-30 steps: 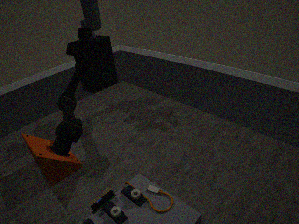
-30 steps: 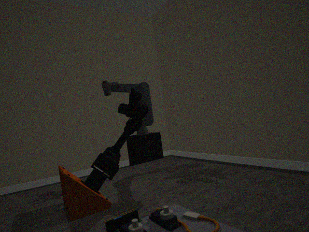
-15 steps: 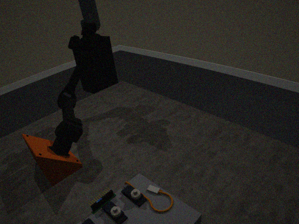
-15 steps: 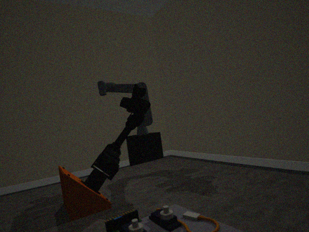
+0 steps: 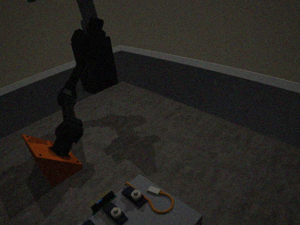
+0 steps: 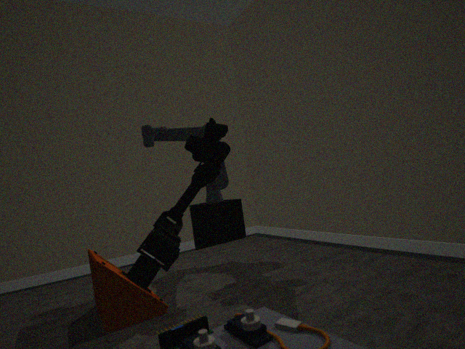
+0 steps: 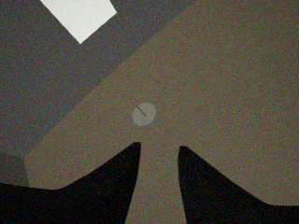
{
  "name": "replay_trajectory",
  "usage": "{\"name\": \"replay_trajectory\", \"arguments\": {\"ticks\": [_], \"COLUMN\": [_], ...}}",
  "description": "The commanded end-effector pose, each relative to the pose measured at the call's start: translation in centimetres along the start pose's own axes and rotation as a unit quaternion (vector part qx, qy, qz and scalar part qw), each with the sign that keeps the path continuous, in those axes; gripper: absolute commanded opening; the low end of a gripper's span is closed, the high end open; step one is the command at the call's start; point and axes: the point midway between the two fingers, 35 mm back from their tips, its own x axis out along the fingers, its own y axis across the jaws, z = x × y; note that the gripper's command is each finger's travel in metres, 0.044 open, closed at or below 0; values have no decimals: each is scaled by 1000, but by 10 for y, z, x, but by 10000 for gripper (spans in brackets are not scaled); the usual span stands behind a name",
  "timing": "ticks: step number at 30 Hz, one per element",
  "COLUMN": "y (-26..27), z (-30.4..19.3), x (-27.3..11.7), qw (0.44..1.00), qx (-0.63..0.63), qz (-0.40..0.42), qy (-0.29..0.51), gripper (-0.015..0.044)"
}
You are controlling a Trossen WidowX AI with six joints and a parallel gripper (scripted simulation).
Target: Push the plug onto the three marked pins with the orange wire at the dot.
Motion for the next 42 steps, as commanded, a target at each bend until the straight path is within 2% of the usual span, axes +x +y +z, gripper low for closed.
{"name": "replay_trajectory", "arguments": {"ticks": [1, 42], "y": [-4, -34], "z": [-9, -81], "x": [12, 96], "qw": [1000, 974], "qx": [-21, -188], "qz": [-9, -29], "qy": [13, 122], "gripper": [115, 115]}}
